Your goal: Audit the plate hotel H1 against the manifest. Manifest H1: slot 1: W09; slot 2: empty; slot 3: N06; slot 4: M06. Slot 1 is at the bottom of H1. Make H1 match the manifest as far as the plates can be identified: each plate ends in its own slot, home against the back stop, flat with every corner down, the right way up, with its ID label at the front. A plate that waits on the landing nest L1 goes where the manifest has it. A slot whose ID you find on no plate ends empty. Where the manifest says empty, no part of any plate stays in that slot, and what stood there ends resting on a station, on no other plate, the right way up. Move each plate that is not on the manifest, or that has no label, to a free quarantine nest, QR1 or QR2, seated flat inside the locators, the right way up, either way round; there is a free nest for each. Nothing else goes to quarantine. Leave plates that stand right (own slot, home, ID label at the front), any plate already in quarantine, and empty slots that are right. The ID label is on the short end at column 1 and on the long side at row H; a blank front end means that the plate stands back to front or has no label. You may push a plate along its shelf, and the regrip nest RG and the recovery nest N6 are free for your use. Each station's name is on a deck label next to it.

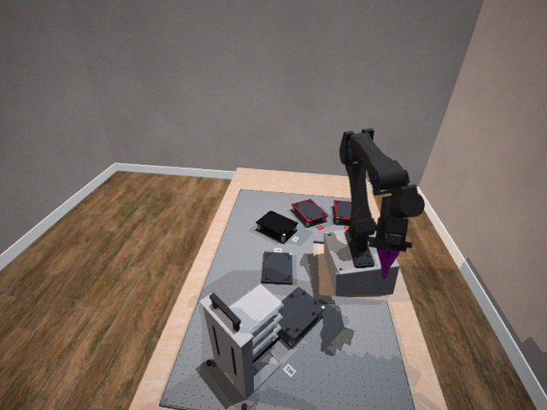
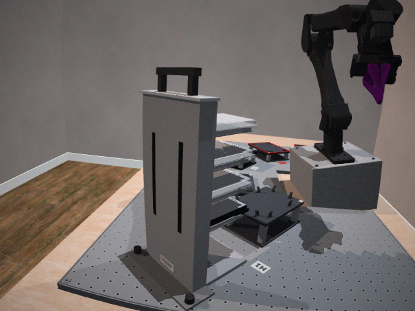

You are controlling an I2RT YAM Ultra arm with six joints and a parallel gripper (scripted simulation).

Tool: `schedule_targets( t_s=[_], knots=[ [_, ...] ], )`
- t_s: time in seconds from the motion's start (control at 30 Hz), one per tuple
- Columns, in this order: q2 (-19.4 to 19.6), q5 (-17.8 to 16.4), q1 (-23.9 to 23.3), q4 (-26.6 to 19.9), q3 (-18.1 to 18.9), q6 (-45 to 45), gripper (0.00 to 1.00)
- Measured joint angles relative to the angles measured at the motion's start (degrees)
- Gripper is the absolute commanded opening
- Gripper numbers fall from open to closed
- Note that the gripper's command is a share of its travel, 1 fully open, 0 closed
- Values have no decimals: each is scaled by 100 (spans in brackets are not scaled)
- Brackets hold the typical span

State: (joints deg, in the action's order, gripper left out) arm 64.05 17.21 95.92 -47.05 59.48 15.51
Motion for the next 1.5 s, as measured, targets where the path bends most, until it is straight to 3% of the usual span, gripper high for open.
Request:
schedule_targets(
  t_s=[1.5],
  knots=[
    [516, -503, -2710, -601, 323, -332, 0]
  ],
)
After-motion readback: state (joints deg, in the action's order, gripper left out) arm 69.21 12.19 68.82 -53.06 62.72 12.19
